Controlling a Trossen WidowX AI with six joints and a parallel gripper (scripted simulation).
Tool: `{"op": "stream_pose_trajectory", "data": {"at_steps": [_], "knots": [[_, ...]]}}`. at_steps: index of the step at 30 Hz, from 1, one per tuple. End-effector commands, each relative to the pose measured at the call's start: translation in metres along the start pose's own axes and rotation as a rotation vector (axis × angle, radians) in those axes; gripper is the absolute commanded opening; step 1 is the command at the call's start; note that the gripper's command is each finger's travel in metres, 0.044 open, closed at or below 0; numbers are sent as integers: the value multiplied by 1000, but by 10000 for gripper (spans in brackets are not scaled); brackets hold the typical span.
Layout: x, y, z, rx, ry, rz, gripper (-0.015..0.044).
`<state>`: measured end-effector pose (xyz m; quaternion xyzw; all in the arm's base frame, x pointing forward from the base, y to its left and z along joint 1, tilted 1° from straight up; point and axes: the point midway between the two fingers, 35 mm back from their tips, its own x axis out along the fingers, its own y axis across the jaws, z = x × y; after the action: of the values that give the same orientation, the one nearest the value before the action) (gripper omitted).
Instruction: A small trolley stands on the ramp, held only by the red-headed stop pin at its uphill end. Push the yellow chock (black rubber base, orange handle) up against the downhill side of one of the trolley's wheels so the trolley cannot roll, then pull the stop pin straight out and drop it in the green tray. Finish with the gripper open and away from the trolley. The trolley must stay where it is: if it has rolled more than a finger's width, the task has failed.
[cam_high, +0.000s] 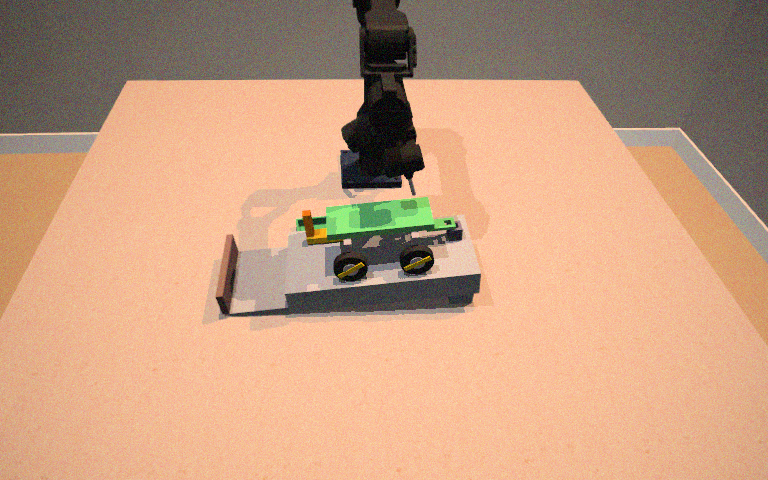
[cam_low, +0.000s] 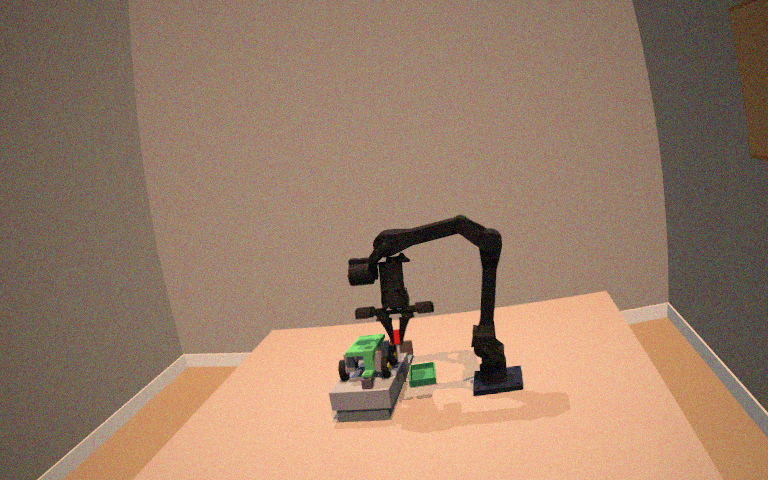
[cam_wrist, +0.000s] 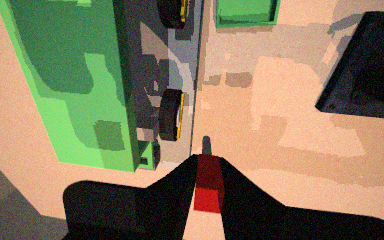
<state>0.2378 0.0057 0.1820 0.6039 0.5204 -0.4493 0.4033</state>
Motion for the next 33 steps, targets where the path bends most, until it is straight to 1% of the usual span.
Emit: {"op": "stream_pose_trajectory", "data": {"at_steps": [1,33], "knots": [[0,-1,13,1,5,-12,0],[-14,-9,138,1,-6,-14,0]]}}
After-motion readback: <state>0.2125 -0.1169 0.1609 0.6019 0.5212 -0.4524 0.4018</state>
